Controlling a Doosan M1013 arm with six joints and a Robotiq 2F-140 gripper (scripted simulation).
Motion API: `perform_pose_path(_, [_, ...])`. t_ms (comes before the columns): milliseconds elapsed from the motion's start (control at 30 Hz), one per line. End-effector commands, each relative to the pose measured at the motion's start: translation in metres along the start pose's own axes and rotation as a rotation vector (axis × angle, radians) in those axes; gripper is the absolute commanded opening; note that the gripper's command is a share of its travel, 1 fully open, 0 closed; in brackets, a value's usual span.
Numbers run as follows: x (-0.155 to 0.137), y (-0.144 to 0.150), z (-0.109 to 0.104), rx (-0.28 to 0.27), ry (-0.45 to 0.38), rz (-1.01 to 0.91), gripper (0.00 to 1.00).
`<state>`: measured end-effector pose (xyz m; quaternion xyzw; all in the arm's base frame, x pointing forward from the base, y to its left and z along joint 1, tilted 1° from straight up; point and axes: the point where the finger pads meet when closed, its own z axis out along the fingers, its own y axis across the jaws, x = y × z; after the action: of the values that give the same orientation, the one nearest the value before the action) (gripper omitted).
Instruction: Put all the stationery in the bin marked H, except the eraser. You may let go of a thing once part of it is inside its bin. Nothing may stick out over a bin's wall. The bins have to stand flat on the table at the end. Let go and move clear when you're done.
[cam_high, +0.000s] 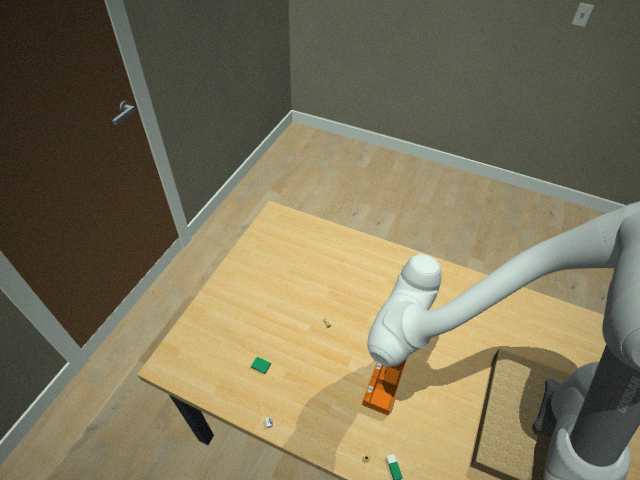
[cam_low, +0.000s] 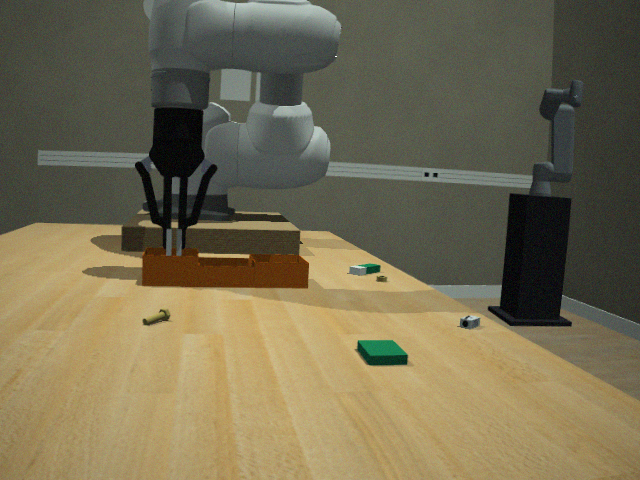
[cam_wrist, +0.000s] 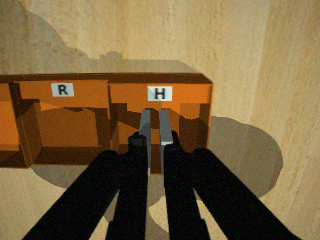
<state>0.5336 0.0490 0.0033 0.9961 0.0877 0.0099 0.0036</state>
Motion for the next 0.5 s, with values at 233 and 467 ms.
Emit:
perform_pose_path(233, [0.0000,0.0000,-0.0027,0.000,0.000,0.000,0.15])
perform_pose_path(467, [0.0000,0.0000,-0.0094,0.000,0.000,0.000,0.15])
